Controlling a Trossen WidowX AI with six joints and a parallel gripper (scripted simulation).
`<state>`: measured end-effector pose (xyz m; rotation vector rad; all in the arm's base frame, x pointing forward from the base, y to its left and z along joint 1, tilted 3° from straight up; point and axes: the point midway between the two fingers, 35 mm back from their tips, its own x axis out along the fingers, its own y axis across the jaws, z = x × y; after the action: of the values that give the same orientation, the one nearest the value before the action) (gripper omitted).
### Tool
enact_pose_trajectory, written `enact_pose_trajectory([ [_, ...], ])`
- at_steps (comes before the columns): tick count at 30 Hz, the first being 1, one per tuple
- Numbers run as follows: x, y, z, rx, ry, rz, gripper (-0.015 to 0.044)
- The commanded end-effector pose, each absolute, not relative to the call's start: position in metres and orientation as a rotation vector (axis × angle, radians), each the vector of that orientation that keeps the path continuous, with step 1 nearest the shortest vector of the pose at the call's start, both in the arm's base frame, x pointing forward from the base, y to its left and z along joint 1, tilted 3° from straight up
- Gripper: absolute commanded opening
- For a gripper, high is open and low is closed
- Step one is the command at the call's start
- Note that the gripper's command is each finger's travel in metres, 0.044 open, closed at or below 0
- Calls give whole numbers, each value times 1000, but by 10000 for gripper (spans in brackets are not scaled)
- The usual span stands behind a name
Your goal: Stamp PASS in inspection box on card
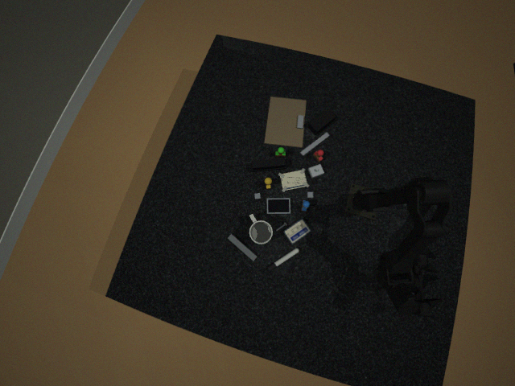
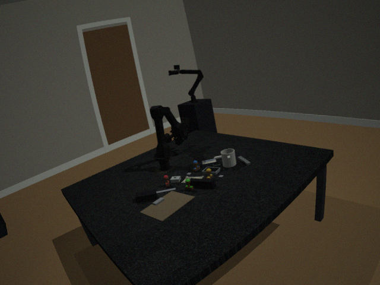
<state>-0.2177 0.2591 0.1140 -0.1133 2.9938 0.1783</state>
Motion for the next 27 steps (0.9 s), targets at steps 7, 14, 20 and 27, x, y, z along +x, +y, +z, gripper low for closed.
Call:
enact_pose_trajectory([
  [7, -175, 309, 114, 180, 2881, 357, 216],
  [14, -75, 373, 114, 565, 2551, 574, 211],
  [20, 29, 395, 116, 749, 2208, 649, 211],
  [27, 152, 378, 120, 811, 1824, 620, 211],
])
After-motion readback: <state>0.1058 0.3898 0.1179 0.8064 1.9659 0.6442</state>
